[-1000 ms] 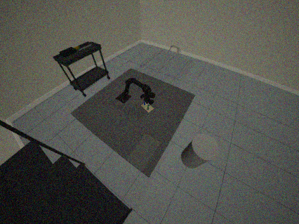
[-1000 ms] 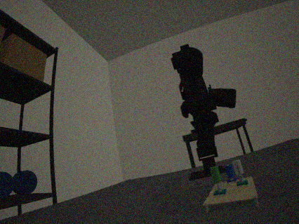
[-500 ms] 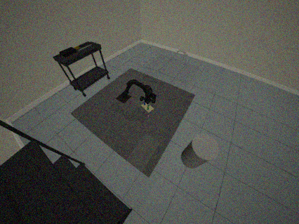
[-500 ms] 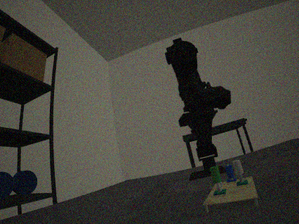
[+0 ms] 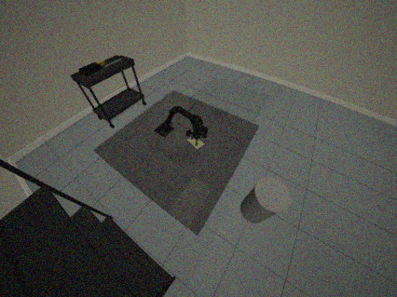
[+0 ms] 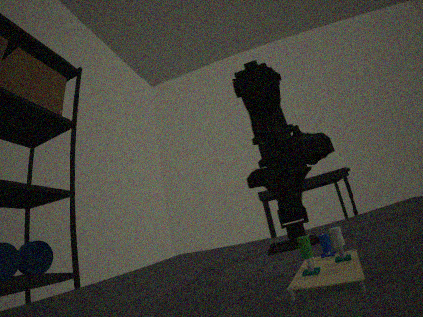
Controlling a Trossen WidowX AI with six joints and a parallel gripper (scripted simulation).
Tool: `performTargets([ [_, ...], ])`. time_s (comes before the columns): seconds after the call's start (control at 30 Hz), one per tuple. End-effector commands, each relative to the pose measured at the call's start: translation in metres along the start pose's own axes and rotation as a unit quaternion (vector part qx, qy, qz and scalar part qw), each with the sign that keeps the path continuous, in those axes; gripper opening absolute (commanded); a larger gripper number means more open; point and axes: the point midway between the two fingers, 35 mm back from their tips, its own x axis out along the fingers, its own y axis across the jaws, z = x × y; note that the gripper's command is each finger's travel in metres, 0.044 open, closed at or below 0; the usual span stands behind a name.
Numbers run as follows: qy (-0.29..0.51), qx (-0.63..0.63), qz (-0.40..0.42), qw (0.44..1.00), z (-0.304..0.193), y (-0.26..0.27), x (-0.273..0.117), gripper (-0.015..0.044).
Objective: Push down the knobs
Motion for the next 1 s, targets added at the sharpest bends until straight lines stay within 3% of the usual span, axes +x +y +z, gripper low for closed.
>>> performTargets([
  [0.0, -0.002, -0.003, -0.001, 1.0, 0.001, 0.0, 0.004, 0.0],
  [0.97, -0.002, -0.003, -0.001, 1.0, 0.001, 0.0, 0.025, 0.0],
])
